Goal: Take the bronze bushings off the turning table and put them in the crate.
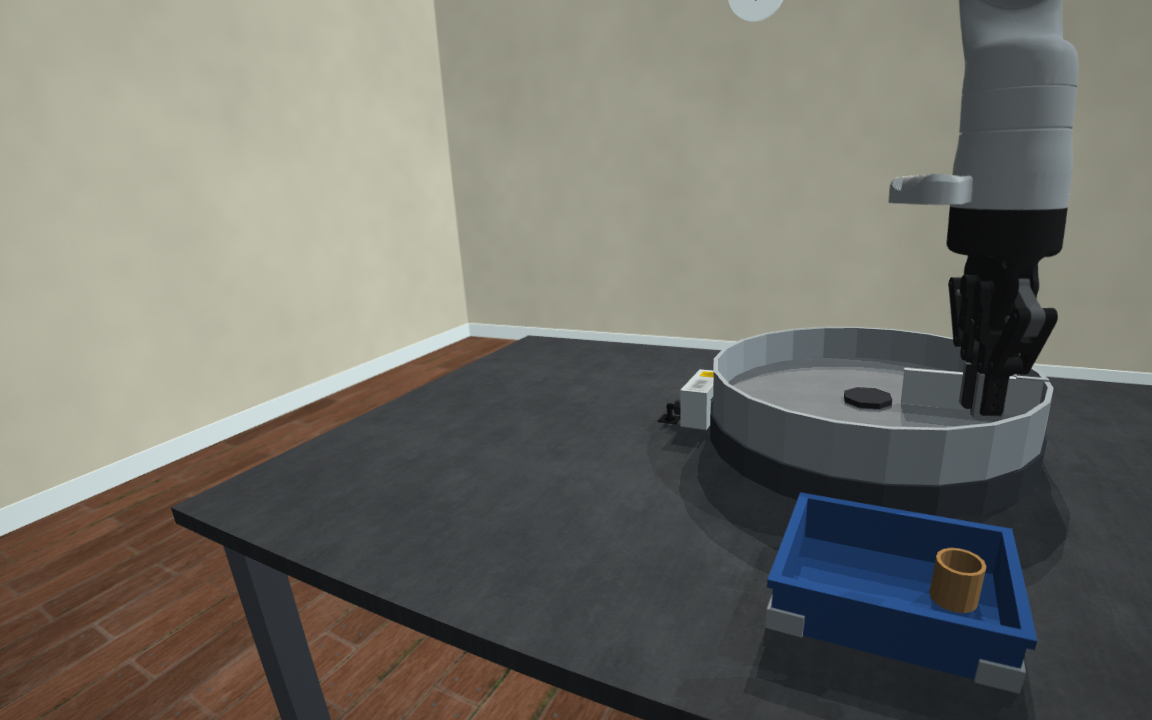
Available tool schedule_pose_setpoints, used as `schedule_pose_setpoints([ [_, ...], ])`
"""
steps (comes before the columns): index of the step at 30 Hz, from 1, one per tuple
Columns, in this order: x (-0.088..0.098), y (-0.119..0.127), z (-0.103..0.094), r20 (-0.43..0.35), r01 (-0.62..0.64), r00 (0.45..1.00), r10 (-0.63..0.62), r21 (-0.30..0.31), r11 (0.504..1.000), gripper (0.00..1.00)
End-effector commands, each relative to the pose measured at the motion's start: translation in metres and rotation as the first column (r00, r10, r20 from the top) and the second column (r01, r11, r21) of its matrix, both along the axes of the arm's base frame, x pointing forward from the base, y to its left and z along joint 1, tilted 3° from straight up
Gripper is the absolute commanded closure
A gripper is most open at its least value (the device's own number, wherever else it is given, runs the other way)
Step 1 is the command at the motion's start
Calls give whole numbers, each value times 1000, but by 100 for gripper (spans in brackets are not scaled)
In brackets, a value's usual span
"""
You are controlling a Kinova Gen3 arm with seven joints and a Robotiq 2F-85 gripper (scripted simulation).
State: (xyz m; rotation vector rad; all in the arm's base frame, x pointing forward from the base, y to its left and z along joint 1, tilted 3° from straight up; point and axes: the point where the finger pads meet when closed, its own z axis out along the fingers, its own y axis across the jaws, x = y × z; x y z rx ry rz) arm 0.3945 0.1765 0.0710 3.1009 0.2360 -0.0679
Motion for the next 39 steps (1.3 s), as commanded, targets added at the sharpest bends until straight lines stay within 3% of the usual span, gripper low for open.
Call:
schedule_pose_setpoints([
  [1, 0, 0, 1, 1, 0, 1000, 0, 1, 1000, 81],
  [22, 0, 0, 1, 1, 0, 1000, 0, 1, 1000, 81],
  [27, -9, -59, -2, 2, 0, 1000, 0, 1, 1000, 82],
  [39, -9, -59, -2, 2, 0, 1000, 0, 1, 1000, 82],
])
